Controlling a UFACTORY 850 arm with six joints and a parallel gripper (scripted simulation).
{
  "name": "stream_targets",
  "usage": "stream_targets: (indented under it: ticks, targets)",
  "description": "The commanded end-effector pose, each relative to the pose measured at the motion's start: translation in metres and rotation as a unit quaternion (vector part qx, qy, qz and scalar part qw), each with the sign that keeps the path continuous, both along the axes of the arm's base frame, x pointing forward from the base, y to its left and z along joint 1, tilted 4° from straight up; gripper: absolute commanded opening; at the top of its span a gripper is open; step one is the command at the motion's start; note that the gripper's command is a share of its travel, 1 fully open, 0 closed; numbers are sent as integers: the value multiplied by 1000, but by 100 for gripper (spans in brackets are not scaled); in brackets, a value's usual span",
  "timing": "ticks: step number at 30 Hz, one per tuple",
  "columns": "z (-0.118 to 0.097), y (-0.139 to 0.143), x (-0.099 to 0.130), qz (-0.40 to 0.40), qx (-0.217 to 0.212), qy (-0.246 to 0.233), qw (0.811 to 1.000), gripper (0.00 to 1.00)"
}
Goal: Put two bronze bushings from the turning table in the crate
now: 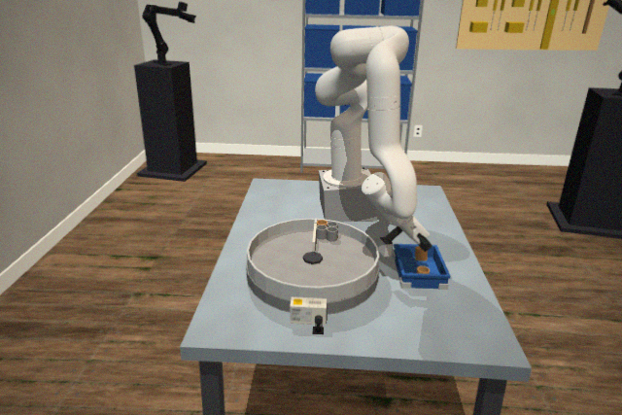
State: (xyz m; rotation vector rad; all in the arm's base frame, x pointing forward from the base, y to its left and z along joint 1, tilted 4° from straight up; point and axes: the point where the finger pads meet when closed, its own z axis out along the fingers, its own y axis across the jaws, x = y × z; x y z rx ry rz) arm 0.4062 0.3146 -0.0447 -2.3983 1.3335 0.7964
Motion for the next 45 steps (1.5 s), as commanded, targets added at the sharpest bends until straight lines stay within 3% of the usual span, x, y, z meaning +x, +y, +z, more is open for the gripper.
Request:
stream_targets:
  ticks: [1,19,45]
  targets:
    - [-5,0,1,0,1,-1,1000,0]
    - [-31,-2,1,0,0,-1,1000,0]
    - [-36,-2,1,0,0,-1,1000,0]
